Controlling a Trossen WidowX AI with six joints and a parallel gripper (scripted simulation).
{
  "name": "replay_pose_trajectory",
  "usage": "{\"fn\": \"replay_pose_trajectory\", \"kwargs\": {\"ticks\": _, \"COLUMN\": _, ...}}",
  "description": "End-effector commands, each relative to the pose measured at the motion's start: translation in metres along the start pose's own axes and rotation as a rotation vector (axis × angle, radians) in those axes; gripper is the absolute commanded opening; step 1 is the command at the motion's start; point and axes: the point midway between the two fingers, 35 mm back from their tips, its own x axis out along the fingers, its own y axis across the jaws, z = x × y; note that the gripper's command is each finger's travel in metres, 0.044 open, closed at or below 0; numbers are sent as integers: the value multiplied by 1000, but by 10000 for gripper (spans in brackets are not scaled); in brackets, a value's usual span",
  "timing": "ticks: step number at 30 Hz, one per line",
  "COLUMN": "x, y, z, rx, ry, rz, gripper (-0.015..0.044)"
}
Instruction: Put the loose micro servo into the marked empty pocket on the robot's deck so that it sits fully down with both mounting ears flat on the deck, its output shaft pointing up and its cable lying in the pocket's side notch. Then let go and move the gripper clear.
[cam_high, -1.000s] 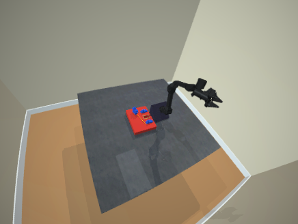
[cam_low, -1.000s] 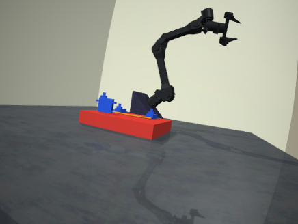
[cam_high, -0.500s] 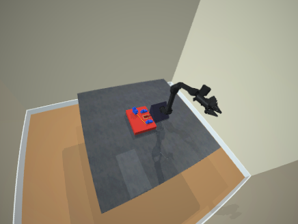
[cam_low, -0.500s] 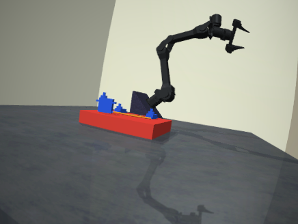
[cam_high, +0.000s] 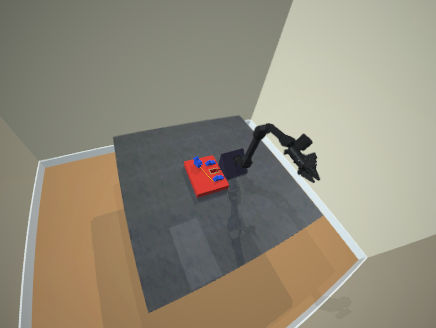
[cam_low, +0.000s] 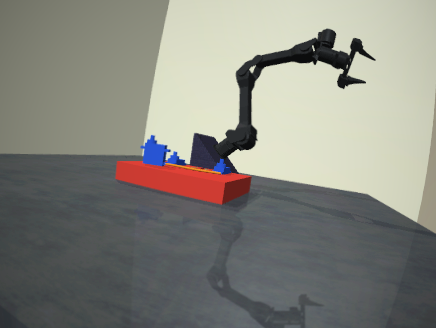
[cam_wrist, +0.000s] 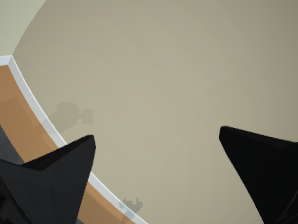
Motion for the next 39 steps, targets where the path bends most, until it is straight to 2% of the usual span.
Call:
{"fn": "replay_pose_trajectory", "kwargs": {"ticks": 1, "x": 12, "y": 8, "z": -19, "rx": 20, "ry": 61, "rz": 15, "gripper": 440}}
{"fn": "replay_pose_trajectory", "kwargs": {"ticks": 12, "x": 32, "y": 20, "z": -59, "rx": 60, "ry": 197, "rz": 35, "gripper": 440}}
{"fn": "replay_pose_trajectory", "kwargs": {"ticks": 23, "x": 55, "y": 39, "z": -142, "rx": 162, "ry": 453, "rz": 67, "gripper": 440}}
{"fn": "replay_pose_trajectory", "kwargs": {"ticks": 39, "x": 53, "y": 46, "z": -221, "rx": 225, "ry": 682, "rz": 46, "gripper": 440}}
